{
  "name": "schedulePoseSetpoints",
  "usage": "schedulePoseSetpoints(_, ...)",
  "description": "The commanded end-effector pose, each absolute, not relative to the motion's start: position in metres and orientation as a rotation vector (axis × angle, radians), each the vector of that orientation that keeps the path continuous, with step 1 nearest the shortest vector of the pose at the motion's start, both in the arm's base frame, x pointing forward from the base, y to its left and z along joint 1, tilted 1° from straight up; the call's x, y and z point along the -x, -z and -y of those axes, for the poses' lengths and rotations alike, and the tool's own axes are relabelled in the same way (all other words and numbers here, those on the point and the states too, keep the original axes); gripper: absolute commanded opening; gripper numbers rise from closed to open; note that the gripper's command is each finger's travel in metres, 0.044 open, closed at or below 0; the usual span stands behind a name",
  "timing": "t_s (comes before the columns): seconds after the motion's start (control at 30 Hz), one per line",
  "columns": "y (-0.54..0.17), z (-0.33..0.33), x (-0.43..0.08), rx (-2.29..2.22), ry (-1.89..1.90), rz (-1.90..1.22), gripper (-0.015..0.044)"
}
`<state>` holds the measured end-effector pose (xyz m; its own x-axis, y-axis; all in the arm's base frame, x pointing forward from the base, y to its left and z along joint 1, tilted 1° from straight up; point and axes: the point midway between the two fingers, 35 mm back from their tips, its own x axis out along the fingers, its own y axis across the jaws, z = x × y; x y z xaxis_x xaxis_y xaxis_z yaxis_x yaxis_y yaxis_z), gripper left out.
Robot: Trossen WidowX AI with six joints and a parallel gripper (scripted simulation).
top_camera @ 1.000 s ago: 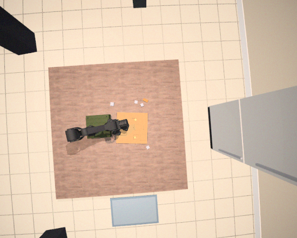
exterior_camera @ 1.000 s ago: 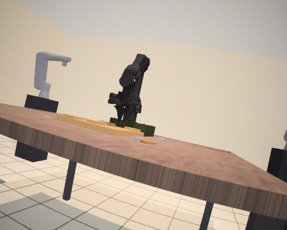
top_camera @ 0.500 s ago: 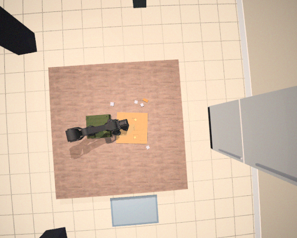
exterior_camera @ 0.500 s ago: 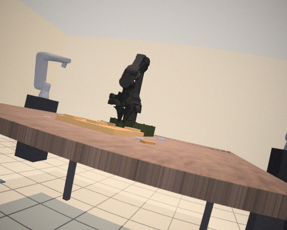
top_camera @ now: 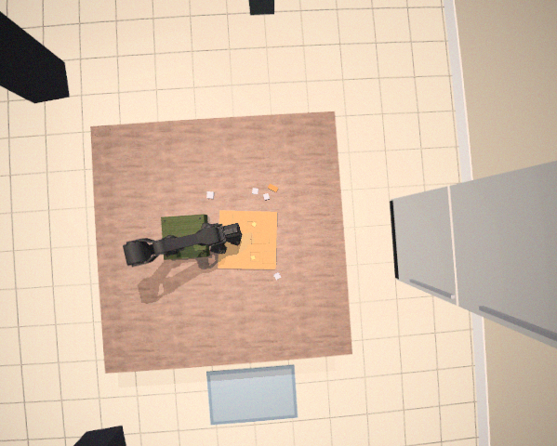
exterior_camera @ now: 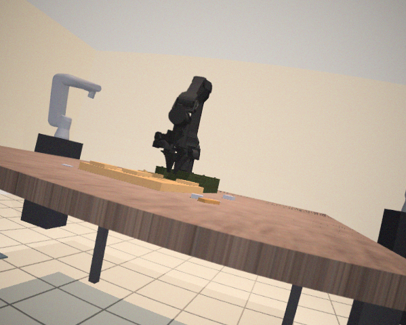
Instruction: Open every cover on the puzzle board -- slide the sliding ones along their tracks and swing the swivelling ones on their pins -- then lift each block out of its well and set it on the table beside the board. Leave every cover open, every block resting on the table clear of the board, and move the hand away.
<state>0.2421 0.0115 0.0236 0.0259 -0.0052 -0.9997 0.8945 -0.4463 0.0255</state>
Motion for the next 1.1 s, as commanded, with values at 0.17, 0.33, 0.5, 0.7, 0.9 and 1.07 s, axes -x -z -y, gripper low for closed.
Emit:
schedulePoseSetpoints(0.17, -0.016, -0.011, -0.241, -1.547, 1.529, -0.931, 0.0144)
schedulePoseSetpoints(0.33, -0.011, -0.01, -0.241, -1.547, 1.529, -0.931, 0.0144)
schedulePoseSetpoints(0.5, -0.006, -0.01, -0.241, -1.547, 1.529, -0.931, 0.0144)
schedulePoseSetpoints(0.7, 0.0, -0.01, -0.241, -1.547, 1.529, -0.931, 0.0144)
schedulePoseSetpoints(0.9, 0.0, -0.01, -0.241, -1.547, 1.529, -0.931, 0.0144)
schedulePoseSetpoints(1.07, 0.0, -0.01, -0.241, -1.547, 1.529, -0.931, 0.0144)
